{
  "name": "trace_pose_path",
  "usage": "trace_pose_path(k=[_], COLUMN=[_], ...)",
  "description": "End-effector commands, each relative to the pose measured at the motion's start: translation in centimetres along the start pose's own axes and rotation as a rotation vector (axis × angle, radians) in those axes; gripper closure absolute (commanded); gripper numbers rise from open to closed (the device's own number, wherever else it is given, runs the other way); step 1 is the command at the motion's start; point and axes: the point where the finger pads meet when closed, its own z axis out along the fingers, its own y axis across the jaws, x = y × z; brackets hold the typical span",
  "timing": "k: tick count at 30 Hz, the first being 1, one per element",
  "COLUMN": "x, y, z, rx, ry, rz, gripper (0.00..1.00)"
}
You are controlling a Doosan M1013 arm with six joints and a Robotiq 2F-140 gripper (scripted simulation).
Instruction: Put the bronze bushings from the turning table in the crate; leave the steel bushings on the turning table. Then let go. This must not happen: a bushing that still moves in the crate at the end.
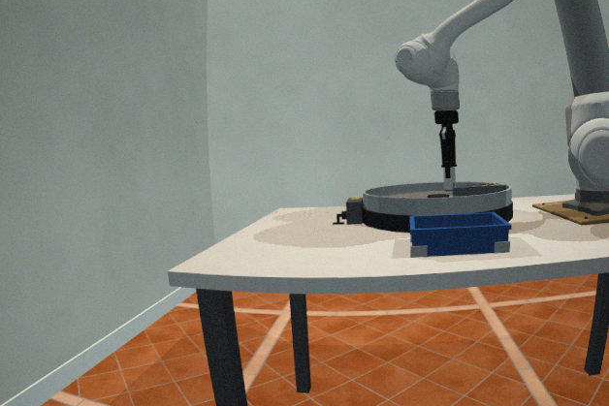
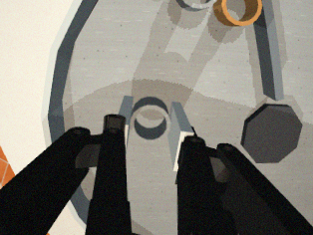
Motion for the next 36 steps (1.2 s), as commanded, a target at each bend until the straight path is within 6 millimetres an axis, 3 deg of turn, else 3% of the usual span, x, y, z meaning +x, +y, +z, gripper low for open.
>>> trace_pose_path(k=[1,12,36], x=[0.0,0.0,0.0], y=[0.0,0.0,0.0], z=[-0.7,-5.0,-5.1], rx=[0.0,0.0,0.0], ry=[0.0,0.0,0.0], rz=[0.0,0.0,0.0], gripper=[1.0,1.0,1.0])
